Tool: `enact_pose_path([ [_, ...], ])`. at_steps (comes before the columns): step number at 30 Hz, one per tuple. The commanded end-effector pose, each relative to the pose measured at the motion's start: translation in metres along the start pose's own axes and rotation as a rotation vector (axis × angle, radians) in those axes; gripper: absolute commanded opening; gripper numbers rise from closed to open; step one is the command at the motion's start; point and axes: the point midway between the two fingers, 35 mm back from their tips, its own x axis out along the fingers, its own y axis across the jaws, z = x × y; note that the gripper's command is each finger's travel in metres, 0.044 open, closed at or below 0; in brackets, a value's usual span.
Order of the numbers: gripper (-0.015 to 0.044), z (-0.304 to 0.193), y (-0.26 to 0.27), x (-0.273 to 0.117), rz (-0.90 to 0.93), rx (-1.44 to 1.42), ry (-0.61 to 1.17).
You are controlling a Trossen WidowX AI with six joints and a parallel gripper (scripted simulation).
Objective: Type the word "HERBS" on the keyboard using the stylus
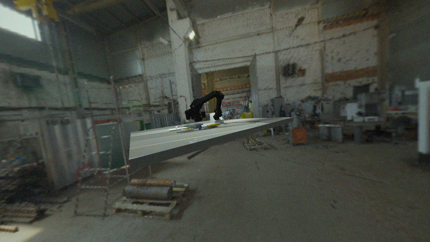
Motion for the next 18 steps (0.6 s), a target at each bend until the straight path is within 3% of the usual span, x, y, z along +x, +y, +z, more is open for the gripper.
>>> enact_pose_path([
  [1,0.0081,0.0027,0.0003,0.0015,0.002,0.003,-0.004],
  [18,0.0081,0.0071,0.0003,0.004,0.002,0.003,-0.004],
])
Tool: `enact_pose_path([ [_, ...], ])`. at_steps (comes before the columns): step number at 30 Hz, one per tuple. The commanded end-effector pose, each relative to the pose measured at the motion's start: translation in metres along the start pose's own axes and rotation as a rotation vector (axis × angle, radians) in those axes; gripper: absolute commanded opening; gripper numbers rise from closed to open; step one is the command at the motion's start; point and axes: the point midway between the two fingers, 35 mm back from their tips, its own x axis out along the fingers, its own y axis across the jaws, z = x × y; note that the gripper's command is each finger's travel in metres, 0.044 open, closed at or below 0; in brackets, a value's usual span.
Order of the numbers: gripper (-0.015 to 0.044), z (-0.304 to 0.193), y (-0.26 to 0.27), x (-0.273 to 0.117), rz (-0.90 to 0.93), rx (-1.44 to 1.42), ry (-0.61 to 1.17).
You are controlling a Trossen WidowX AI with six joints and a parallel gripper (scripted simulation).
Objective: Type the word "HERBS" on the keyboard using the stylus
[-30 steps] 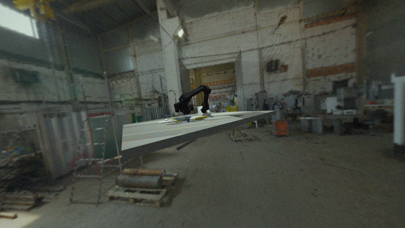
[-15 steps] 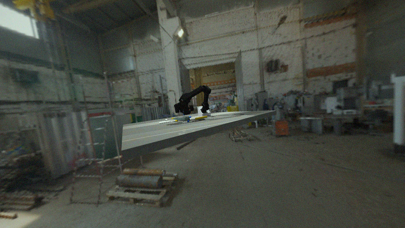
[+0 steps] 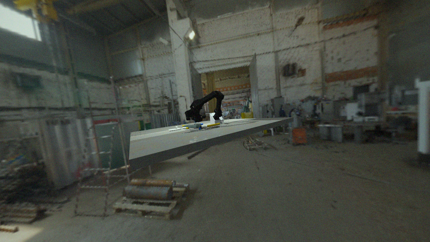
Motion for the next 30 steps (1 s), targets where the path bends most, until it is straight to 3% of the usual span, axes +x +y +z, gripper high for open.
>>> enact_pose_path([
  [1,0.0081,0.003,0.0,0.002,0.002,0.003,-0.004],
  [30,0.0081,-0.009,0.0,-0.005,0.002,0.003,-0.003],
])
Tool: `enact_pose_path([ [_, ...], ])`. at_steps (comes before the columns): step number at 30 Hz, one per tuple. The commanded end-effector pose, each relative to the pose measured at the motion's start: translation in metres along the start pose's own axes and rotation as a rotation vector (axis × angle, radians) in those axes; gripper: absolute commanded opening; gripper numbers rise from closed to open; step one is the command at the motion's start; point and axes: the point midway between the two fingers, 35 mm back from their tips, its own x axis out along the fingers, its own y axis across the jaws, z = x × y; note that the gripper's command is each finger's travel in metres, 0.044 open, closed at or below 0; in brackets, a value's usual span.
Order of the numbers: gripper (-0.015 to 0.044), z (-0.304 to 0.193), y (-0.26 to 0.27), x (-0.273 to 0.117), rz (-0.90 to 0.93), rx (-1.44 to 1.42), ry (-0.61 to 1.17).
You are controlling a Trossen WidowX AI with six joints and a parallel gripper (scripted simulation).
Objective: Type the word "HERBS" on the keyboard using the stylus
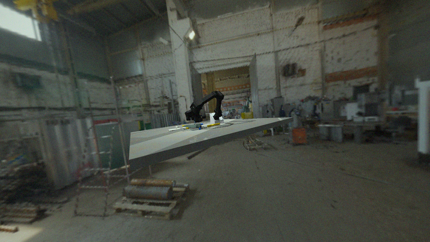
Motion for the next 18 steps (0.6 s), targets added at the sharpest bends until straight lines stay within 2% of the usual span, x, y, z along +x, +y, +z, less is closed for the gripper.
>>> enact_pose_path([
  [1,0.0081,-0.015,-0.001,-0.01,-0.005,0.002,-0.004],
  [15,0.0084,-0.026,0.0,-0.016,-0.001,0.006,-0.008],
  [18,0.0064,-0.026,0.0,-0.016,-0.001,0.006,-0.008],
])
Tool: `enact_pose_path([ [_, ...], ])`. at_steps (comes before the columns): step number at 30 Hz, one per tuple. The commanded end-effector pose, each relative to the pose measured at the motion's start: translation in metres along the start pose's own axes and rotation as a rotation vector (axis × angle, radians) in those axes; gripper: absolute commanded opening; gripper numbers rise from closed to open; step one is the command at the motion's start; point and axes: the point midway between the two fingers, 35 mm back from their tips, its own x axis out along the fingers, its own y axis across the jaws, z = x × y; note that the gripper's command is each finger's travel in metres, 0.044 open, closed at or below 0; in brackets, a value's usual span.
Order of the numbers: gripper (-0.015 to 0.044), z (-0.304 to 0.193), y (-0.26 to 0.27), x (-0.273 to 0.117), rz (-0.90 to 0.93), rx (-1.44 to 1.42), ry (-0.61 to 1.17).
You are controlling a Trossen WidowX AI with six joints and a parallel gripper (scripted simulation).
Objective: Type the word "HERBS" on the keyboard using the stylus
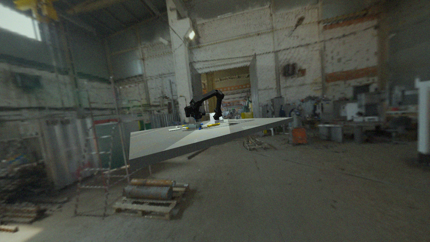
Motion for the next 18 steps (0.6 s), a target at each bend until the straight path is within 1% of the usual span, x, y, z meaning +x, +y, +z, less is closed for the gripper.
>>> enact_pose_path([
  [1,0.0038,0.0,-0.001,0.0,0.0,0.0,0.0],
  [2,0.0012,0.0,-0.002,0.0,0.0,0.0,0.0],
  [3,0.0,-0.001,-0.005,0.001,0.0,-0.001,0.001],
  [14,0.0,-0.013,-0.054,0.012,-0.005,-0.002,0.007],
  [18,0.0,-0.014,-0.057,0.013,-0.005,-0.002,0.007],
])
